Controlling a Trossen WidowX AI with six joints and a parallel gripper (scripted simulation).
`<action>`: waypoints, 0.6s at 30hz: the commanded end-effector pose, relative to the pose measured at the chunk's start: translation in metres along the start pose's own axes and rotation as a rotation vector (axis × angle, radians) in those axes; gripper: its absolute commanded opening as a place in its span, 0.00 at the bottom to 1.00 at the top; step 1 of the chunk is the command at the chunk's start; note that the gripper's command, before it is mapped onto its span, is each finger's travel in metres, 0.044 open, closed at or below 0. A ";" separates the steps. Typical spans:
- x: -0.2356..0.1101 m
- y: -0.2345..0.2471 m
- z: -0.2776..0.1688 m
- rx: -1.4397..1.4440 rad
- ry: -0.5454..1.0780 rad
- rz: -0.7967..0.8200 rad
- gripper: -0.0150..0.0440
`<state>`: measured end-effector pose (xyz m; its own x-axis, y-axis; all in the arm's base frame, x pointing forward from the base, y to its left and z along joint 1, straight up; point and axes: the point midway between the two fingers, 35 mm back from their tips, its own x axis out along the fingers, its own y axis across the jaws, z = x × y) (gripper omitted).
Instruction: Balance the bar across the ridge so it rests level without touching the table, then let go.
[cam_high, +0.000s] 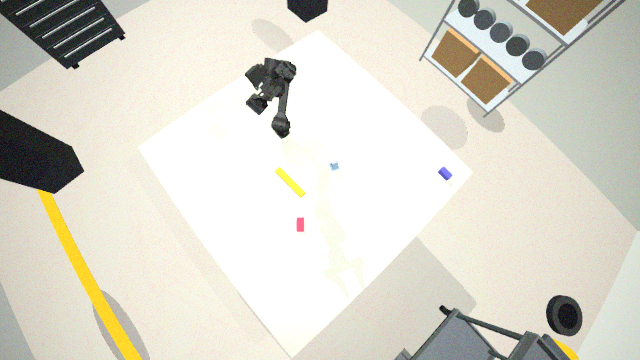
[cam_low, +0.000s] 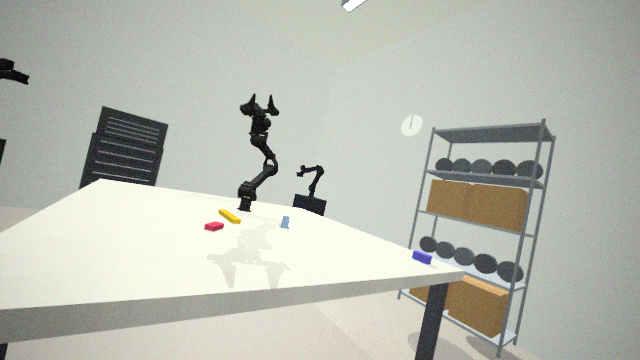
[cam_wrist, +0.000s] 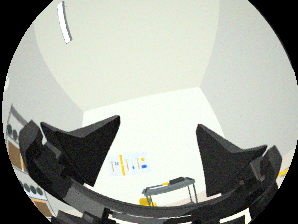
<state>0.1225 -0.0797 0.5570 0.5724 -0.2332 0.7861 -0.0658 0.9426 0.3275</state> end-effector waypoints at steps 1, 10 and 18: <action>0.000 -0.001 0.000 -0.001 0.001 -0.002 0.89; 0.014 -0.049 -0.034 -0.059 0.130 -0.159 0.79; 0.018 -0.104 -0.081 -0.123 0.318 -0.326 0.79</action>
<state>0.1918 -0.1501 0.5076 0.7441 -0.4251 0.5154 0.1888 0.8738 0.4481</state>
